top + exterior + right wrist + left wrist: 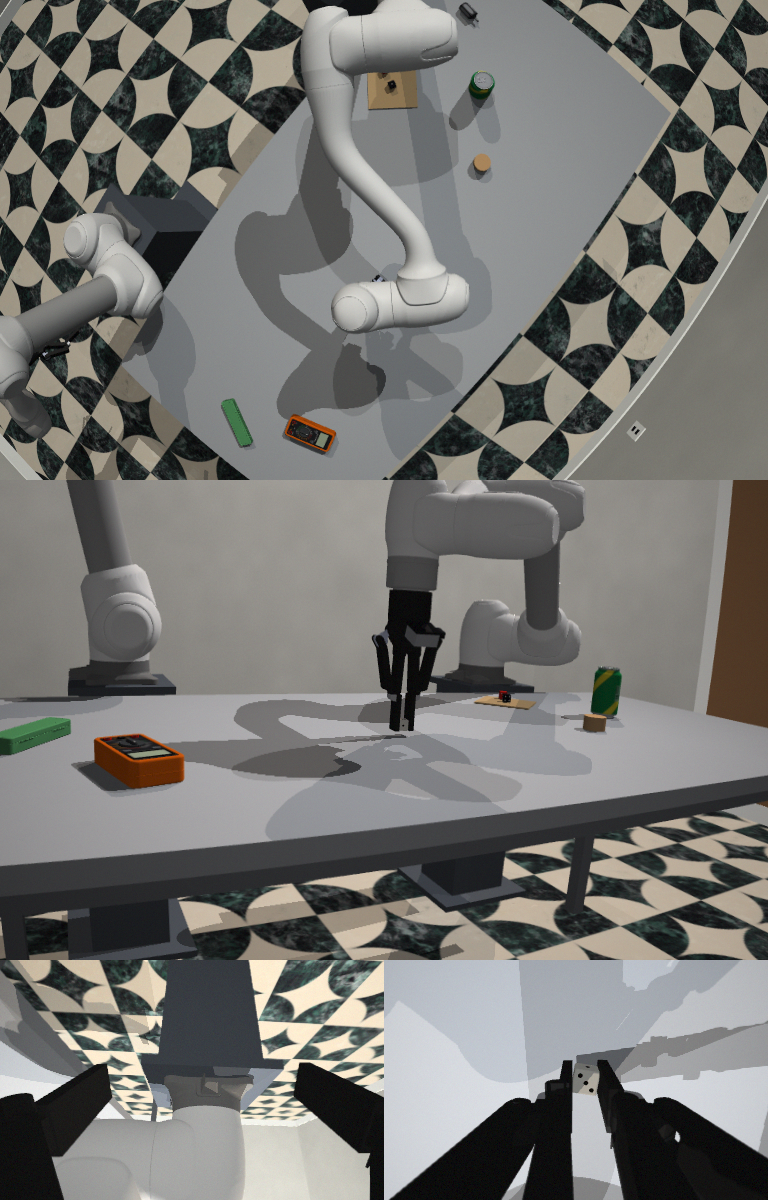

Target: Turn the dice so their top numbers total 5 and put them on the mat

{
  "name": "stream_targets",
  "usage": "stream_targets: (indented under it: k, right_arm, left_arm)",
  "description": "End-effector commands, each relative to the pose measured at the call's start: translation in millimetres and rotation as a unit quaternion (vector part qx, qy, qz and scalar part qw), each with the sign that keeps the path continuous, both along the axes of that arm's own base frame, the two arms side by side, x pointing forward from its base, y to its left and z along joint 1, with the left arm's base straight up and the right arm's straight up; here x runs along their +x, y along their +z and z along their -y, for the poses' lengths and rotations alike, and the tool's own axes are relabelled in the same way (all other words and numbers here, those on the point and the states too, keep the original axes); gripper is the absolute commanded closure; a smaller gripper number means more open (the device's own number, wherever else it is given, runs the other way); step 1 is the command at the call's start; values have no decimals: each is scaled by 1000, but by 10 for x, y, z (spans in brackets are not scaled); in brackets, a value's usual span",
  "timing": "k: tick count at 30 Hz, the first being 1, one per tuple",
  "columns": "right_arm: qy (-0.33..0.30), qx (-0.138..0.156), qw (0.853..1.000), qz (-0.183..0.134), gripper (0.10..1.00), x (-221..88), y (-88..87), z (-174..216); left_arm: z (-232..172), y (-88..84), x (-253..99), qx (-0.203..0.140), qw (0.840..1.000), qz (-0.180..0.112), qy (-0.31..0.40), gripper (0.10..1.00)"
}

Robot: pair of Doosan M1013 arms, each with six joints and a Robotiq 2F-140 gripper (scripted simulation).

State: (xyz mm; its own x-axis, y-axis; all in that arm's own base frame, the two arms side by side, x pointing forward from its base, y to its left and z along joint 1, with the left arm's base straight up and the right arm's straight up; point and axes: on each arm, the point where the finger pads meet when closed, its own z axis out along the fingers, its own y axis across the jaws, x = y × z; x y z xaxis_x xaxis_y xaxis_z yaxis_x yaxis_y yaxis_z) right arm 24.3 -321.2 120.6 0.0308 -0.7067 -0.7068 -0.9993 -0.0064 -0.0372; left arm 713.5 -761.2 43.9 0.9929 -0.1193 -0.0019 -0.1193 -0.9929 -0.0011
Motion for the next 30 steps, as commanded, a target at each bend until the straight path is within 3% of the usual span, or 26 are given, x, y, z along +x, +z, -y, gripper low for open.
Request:
stream_targets:
  k: [1, 9, 13, 30]
  right_arm:
    - [0, 0, 1000, 0, 98, 1, 4, 3]
    - [0, 0, 1000, 0, 98, 1, 4, 3]
    - [0, 0, 1000, 0, 98, 1, 4, 3]
    - [0, 0, 1000, 0, 98, 1, 4, 3]
  left_arm:
    - [3, 71, 5, -1, 1000, 1, 0, 914]
    - [3, 649, 5, -1, 1000, 1, 0, 914]
    - [3, 850, 5, -1, 1000, 1, 0, 914]
    - [0, 910, 4, -1, 1000, 1, 0, 914]
